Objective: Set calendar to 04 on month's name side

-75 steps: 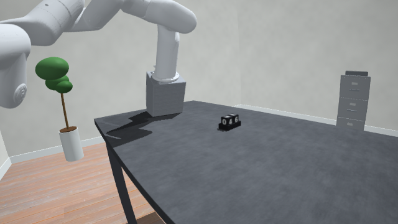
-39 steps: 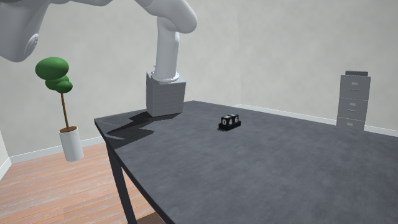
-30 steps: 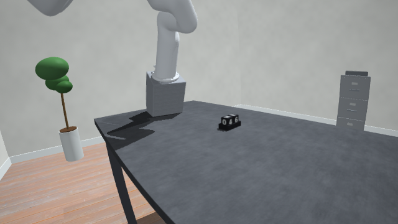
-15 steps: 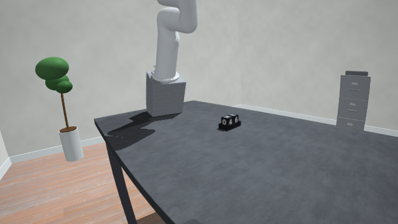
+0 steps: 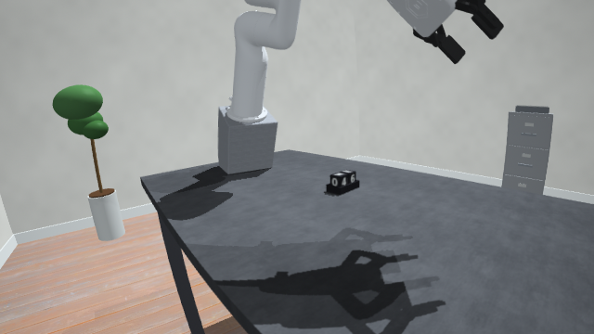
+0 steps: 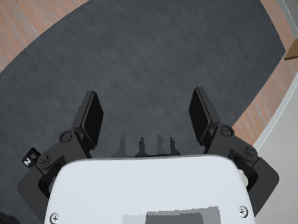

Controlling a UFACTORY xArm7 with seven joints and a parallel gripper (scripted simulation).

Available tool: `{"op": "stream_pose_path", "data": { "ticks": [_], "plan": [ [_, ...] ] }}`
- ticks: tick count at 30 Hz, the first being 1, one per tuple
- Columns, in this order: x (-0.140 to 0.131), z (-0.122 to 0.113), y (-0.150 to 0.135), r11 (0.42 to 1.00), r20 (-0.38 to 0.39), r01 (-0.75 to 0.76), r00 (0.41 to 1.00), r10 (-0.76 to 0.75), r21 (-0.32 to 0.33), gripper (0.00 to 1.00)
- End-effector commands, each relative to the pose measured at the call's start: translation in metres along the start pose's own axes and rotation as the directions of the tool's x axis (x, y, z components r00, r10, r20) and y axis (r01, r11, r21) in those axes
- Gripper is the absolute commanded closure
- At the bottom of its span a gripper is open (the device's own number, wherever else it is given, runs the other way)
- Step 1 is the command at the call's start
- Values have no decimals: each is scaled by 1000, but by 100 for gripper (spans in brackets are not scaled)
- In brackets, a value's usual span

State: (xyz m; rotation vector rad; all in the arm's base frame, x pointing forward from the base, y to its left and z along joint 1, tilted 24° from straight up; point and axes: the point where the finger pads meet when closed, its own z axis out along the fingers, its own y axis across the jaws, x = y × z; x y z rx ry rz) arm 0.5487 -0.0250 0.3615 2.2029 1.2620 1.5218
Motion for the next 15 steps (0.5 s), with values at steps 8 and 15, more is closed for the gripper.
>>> {"op": "stream_pose_path", "data": {
  "ticks": [8,15],
  "plan": [
    [0,8,-56,993,75,98,992,-104,73,0],
    [-23,12,-129,956,172,216,953,-251,196,0]
  ]
}}
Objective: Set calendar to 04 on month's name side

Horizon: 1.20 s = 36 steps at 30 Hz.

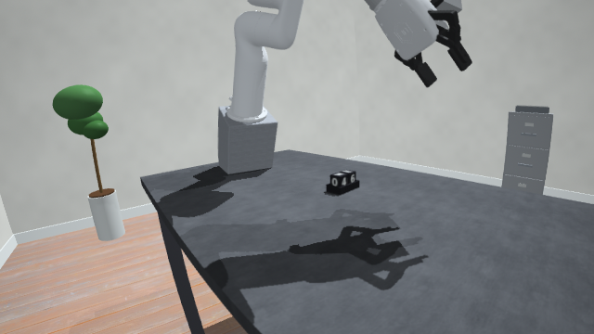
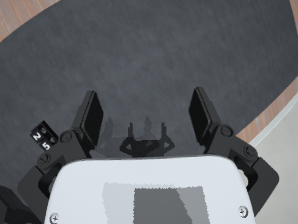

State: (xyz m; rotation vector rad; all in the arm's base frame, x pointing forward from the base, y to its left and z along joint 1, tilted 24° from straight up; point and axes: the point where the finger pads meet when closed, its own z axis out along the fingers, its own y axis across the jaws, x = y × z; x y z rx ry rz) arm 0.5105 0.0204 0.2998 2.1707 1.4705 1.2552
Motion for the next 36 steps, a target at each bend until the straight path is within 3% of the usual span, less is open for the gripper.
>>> {"op": "stream_pose_path", "data": {
  "ticks": [1,9,10,19,21,33,35,36],
  "plan": [
    [-1,8,-45,995,62,79,995,-84,68,0],
    [-1,8,-45,995,62,79,995,-84,68,0],
    [-12,11,-78,983,113,135,982,-148,122,0],
    [-12,11,-78,983,113,135,982,-148,122,0],
    [-38,12,-134,950,200,218,944,-264,222,0],
    [-38,12,-134,950,200,218,944,-264,222,0],
    [-66,6,-175,912,265,270,897,-355,307,0],
    [-66,6,-175,912,265,270,897,-355,307,0]
  ]
}}
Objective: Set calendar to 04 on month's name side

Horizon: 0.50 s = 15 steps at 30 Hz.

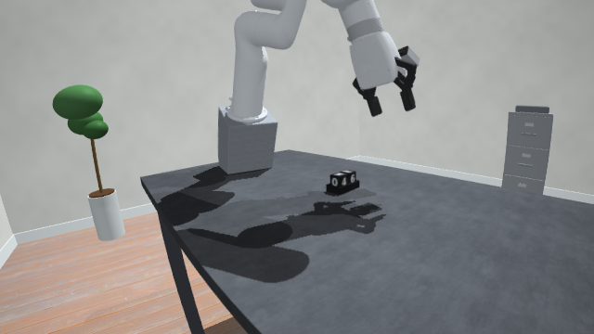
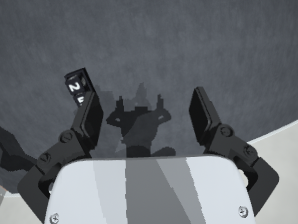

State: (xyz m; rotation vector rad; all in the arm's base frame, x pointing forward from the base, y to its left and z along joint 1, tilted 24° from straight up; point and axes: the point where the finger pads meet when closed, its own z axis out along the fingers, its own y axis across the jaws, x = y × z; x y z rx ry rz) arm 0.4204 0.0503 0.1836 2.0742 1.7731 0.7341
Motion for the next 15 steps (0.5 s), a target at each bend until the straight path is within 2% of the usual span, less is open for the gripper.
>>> {"op": "stream_pose_path", "data": {
  "ticks": [1,11,13,15],
  "plan": [
    [-10,7,-37,997,64,59,996,-62,59,0],
    [-10,7,-37,997,64,59,996,-62,59,0],
    [-26,11,-71,987,130,109,984,-124,118,0],
    [-26,11,-71,987,130,109,984,-124,118,0]
  ]
}}
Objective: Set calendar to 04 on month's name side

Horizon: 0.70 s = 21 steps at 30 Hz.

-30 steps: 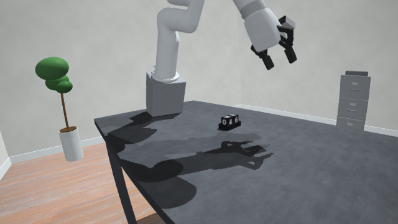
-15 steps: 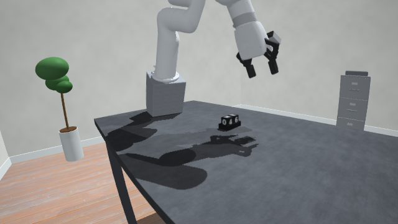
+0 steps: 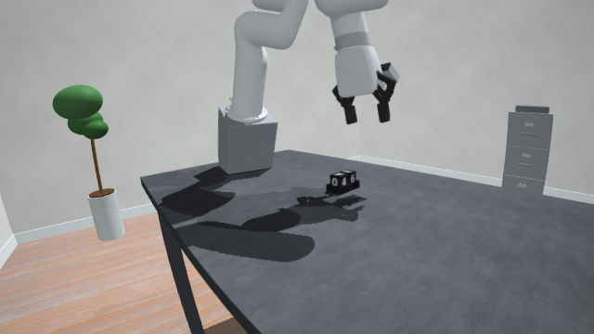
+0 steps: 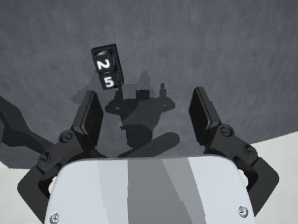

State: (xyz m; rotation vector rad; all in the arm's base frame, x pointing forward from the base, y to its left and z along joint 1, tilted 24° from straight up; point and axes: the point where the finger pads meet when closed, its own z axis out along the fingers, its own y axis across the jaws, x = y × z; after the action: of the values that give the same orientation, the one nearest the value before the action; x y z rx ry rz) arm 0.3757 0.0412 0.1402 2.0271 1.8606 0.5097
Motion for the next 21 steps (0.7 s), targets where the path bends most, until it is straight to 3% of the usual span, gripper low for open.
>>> {"op": "stream_pose_path", "data": {
  "ticks": [1,6,8,21],
  "plan": [
    [-3,3,-13,1000,26,20,999,-21,21,0],
    [-3,3,-13,1000,26,20,999,-21,21,0],
    [-13,8,-37,997,74,55,995,-59,59,0],
    [-20,9,-50,994,102,73,992,-81,82,0]
  ]
}}
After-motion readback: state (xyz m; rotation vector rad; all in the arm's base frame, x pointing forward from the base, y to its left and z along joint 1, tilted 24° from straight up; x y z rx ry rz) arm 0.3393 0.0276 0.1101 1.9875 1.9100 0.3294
